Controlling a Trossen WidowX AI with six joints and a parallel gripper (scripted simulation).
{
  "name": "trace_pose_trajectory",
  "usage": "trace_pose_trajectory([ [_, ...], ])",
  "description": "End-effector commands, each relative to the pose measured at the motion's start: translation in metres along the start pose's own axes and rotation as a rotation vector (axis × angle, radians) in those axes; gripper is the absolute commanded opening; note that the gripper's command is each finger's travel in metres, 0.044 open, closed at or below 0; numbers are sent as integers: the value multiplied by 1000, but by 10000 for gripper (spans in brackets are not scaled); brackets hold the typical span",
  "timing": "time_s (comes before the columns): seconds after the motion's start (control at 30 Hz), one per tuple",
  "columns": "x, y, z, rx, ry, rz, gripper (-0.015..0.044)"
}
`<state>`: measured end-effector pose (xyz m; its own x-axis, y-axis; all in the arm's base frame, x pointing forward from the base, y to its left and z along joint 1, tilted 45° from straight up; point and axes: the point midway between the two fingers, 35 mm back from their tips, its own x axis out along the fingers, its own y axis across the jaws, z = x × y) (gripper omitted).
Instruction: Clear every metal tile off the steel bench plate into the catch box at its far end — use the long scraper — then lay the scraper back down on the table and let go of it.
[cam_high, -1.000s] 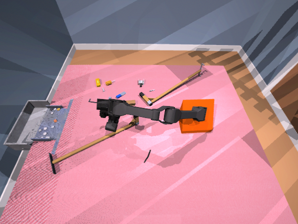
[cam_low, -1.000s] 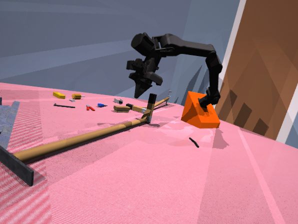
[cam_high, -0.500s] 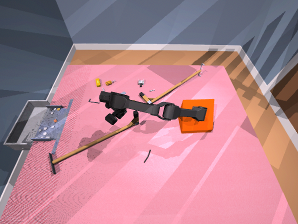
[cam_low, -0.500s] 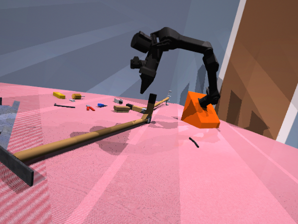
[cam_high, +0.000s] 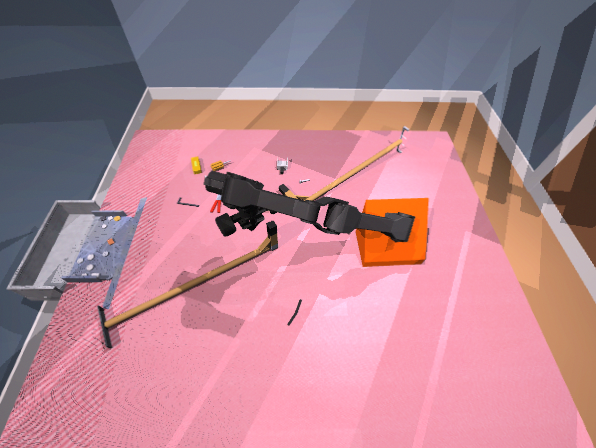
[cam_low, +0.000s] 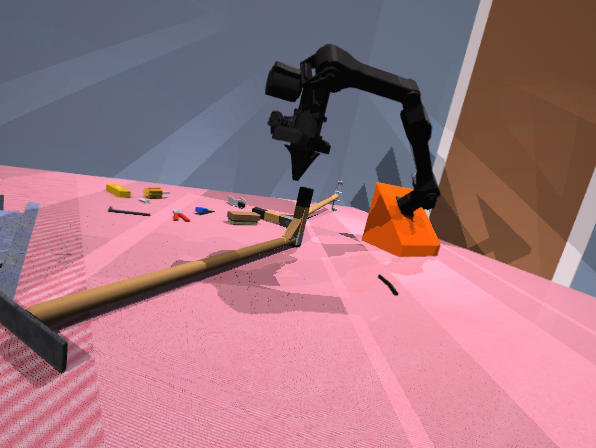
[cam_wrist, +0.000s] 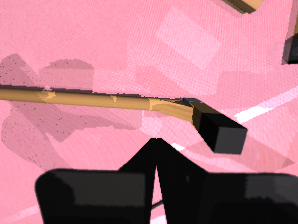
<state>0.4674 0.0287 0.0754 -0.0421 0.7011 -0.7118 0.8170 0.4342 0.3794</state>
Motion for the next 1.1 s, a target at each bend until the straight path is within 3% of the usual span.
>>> trace_pose_trajectory([
  [0.0,-1,-2,0,27,1,-10,0],
  [1.07,51,-1,0,33,8,-12,0],
])
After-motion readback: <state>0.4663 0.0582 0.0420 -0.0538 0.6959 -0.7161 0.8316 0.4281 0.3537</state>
